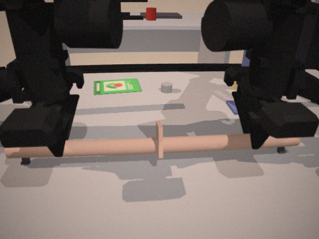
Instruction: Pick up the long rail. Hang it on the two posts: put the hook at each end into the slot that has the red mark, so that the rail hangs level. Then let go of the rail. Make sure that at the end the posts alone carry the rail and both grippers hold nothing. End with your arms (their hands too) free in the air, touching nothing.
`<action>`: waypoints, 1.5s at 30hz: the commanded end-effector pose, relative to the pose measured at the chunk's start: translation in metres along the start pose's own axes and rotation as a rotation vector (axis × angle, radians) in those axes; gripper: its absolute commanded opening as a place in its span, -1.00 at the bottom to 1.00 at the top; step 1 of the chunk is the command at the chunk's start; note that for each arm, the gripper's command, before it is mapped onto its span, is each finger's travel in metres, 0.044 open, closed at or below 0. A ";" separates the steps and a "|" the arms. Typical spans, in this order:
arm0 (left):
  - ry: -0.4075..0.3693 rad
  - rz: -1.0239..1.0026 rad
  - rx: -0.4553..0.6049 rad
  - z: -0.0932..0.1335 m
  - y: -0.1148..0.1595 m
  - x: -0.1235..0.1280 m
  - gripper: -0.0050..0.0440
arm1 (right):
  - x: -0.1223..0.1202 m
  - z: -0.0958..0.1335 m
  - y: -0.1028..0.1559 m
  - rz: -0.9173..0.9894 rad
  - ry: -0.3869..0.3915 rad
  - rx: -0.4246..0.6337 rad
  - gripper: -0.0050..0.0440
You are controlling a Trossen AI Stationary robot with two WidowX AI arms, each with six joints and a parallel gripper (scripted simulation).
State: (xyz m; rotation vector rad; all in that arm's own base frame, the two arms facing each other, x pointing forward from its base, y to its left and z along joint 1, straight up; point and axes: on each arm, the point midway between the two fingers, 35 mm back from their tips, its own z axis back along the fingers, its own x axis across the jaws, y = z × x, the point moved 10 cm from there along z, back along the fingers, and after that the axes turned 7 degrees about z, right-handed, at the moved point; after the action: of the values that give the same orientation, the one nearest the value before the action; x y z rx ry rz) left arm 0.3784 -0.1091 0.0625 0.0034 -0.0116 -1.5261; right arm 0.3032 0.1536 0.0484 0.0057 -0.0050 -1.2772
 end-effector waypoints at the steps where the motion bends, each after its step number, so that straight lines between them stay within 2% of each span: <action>1: 0.000 0.000 0.000 0.000 0.000 0.000 0.09 | 0.000 0.000 0.000 0.000 0.000 0.000 0.09; 10: 0.000 0.000 0.000 0.000 0.000 0.000 0.97 | 0.000 0.000 0.000 0.000 0.000 0.000 0.97; 11: 0.000 0.000 0.000 0.000 0.000 0.000 1.00 | 0.000 0.000 0.000 0.000 0.000 0.000 1.00; 16: 0.000 0.000 0.000 0.001 0.000 0.000 1.00 | 0.000 0.001 0.000 0.000 0.000 0.000 1.00; 23: 0.000 0.000 0.000 0.030 -0.002 -0.001 1.00 | 0.001 0.030 -0.001 0.000 0.000 0.001 1.00; 45: 0.000 0.000 0.000 0.031 -0.002 -0.001 1.00 | 0.001 0.031 -0.002 0.000 0.000 0.001 1.00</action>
State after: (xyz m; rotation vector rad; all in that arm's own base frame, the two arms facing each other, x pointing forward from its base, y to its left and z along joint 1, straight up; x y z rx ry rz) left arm 0.3761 -0.1084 0.0922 0.0026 -0.0099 -1.5261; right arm 0.3012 0.1525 0.0782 0.0036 -0.0037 -1.2775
